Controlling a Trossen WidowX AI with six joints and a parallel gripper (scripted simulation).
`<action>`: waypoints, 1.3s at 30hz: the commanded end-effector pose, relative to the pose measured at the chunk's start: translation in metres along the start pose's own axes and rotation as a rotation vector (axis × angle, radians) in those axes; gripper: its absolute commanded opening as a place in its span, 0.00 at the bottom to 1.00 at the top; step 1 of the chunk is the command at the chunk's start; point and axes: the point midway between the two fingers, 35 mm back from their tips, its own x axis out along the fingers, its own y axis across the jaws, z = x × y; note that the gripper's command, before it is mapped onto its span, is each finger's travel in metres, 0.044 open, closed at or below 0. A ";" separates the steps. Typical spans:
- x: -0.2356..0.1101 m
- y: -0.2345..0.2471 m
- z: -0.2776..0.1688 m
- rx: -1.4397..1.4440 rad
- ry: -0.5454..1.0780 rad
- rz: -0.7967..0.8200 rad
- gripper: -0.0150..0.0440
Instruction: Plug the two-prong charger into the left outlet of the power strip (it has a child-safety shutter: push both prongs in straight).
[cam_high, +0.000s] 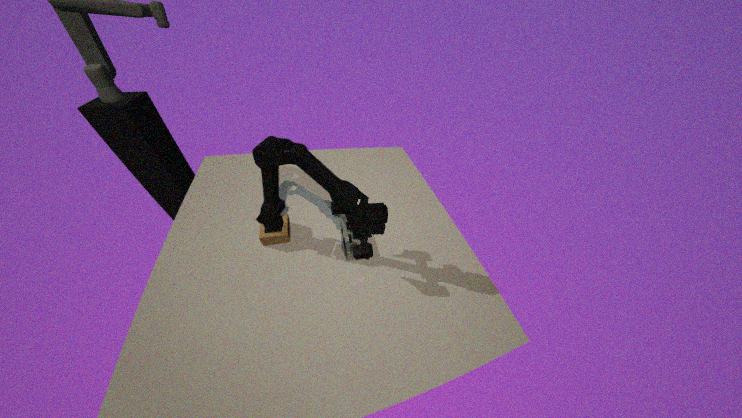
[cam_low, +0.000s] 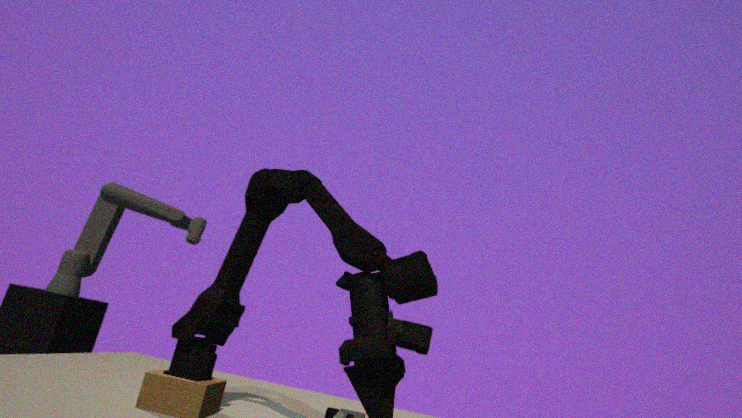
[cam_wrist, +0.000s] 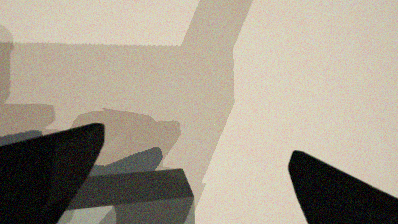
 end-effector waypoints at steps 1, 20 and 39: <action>-0.003 0.018 -0.002 -0.100 0.014 0.015 1.00; -0.020 0.100 -0.014 -0.570 0.059 0.118 1.00; -0.038 0.169 -0.040 -1.037 0.095 0.200 1.00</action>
